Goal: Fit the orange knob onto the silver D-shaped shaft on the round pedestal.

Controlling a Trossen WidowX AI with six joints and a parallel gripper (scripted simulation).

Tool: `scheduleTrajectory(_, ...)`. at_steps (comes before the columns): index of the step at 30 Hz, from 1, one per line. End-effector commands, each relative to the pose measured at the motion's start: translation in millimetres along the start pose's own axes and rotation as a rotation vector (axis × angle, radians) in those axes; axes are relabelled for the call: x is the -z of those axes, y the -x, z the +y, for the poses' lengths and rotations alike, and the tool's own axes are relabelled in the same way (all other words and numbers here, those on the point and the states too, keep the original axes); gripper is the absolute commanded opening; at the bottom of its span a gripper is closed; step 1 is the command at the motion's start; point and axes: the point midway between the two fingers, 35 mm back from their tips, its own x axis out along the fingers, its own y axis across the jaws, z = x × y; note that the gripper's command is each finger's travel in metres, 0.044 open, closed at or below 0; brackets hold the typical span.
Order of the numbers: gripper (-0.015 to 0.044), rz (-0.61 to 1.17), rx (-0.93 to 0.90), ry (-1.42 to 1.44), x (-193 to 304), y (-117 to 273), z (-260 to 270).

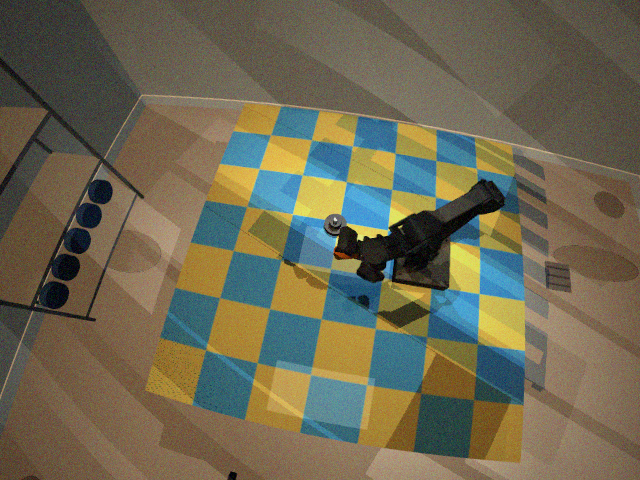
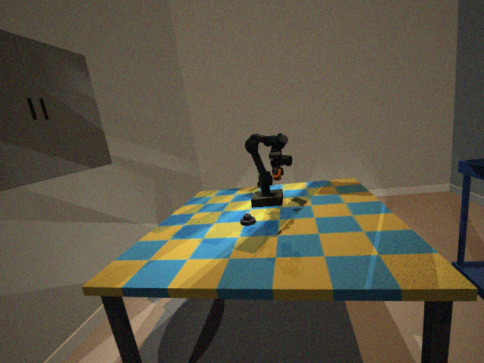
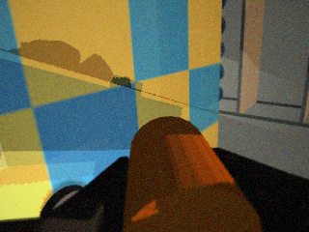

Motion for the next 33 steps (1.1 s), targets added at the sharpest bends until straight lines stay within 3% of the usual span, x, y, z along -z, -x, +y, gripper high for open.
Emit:
scheduleTrajectory(1, 0.0, -0.003, 0.087, -0.013, 1.6, 10.0, -6.0)
scheduleTrajectory(22, 0.0, -0.003, 0.256, -0.019, 2.6, 14.4, -3.5)
scheduleTrajectory(33, 0.0, -0.001, 0.224, -0.012, 1.8, 11.2, -0.4)
